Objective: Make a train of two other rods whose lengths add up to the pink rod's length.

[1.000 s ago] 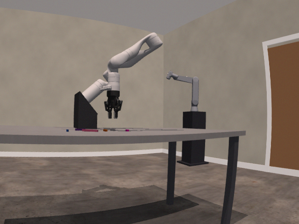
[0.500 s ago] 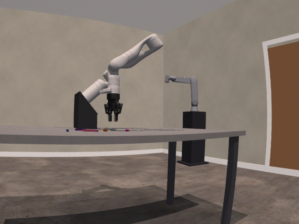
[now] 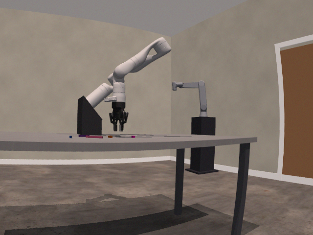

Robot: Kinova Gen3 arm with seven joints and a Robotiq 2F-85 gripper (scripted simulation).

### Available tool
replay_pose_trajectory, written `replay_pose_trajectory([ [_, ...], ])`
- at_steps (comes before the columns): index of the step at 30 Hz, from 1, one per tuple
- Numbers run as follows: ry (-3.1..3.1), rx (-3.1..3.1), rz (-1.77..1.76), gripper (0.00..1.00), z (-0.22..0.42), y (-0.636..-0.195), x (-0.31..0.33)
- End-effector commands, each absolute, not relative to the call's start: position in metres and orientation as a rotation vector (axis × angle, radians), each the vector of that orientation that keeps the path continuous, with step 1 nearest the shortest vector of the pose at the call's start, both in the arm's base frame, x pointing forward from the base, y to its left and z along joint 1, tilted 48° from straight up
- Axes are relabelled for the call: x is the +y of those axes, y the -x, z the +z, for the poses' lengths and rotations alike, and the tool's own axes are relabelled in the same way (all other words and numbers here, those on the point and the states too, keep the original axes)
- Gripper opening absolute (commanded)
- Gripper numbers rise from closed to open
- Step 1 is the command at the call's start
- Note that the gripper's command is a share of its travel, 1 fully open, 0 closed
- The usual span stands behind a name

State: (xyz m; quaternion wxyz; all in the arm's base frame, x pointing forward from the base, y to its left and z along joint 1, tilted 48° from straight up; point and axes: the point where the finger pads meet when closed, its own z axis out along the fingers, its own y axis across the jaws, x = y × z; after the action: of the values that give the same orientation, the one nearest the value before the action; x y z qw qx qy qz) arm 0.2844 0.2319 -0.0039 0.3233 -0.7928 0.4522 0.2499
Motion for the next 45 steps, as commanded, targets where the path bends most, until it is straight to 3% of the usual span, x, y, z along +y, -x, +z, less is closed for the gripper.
replay_pose_trajectory([
  [1,2.090,1.179,0.655,0.46,-0.0078,-0.2832,0.2348],
  [45,2.088,1.184,0.657,0.46,-0.0129,-0.2822,0.2405],
])
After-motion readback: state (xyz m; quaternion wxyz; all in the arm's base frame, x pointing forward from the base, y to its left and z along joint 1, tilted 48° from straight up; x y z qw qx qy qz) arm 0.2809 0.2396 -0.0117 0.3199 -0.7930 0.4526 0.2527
